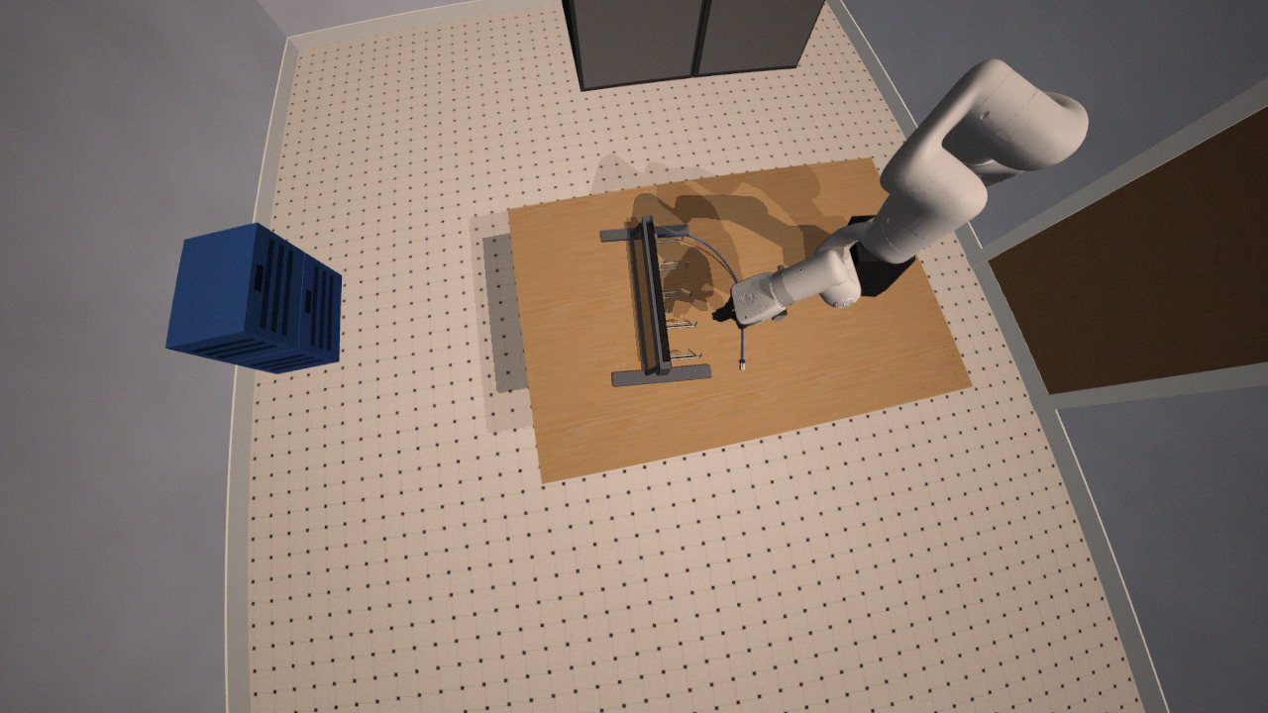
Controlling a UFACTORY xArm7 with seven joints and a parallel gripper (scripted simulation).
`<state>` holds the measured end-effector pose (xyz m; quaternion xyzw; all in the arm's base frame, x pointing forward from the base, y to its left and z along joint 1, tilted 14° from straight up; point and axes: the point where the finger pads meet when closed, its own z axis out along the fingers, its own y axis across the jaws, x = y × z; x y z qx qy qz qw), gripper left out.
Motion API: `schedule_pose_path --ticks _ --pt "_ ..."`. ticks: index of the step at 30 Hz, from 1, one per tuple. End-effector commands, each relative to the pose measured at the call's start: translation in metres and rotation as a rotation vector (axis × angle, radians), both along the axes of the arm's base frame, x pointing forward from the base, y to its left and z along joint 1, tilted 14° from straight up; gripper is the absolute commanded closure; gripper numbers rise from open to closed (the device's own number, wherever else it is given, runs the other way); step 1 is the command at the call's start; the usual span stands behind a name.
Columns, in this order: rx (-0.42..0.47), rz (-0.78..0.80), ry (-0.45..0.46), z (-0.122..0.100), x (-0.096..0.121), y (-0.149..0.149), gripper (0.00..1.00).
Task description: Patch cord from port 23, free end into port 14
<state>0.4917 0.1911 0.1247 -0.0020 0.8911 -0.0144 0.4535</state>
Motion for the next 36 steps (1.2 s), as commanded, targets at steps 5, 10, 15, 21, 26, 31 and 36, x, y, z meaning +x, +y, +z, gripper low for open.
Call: schedule_pose_path --ticks 5,10,15,21,26,31,36 --pt "-0.012 -0.014 0.0 0.012 -0.011 0.0 1.0" --pt "-0.012 -0.014 0.0 0.013 -0.011 -0.002 1.0" --pt "-0.012 -0.014 0.0 0.013 -0.012 -0.01 1.0" --pt "-0.012 -0.014 0.0 0.014 -0.012 -0.029 1.0" --pt "-0.012 -0.014 0.0 0.015 -0.013 -0.055 1.0" --pt "-0.012 -0.014 0.0 0.016 -0.013 -0.079 1.0" --pt "-0.012 -0.014 0.0 0.016 -0.014 -0.089 1.0"
